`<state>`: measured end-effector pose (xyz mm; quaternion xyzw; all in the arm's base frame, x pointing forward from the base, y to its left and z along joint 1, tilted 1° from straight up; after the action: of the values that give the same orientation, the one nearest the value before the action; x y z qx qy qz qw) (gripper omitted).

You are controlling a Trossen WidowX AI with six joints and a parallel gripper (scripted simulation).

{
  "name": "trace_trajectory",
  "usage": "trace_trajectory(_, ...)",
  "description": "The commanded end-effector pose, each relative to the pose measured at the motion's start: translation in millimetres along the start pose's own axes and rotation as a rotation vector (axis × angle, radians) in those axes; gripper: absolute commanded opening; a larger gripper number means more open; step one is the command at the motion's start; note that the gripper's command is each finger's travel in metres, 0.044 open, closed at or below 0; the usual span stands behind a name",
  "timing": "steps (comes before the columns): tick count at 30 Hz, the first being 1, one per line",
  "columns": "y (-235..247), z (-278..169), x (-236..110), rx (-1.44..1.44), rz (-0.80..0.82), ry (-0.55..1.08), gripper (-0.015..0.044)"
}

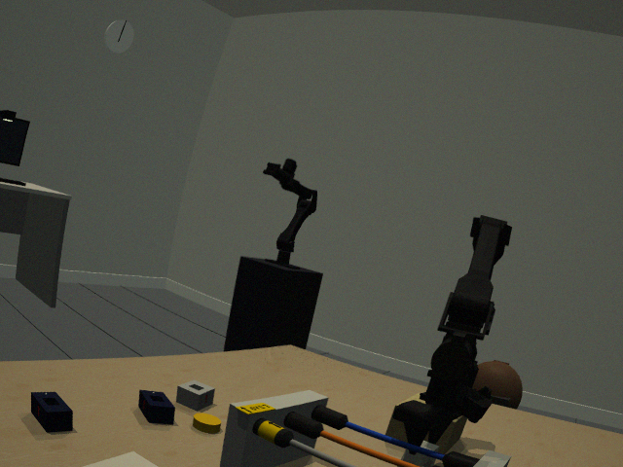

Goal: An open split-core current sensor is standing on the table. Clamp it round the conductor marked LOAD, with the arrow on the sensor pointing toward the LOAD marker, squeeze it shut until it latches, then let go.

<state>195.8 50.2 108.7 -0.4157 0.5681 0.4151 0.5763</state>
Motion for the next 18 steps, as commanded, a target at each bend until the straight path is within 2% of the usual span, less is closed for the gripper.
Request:
trace_trajectory(1, 0, 0, 0, 0.000, 0.000, 0.000, 0.0280)
trace_trajectory(13, 0, 0, 0, 0.000, 0.000, 0.000, 0.0200)
trace_trajectory(18, -3, 2, -12, 0.000, 0.000, -0.001, 0.0069)
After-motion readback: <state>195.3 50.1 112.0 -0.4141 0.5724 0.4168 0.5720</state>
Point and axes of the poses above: the point midway between the two fingers, 35 mm back from their tips, its own x axis out along the fingers, its own y axis across the jaws, z = x × y, the point moved 9 cm from there along -x, back along the fingers, and after that the axes turned 11 degrees about x, right-handed, at the moved point
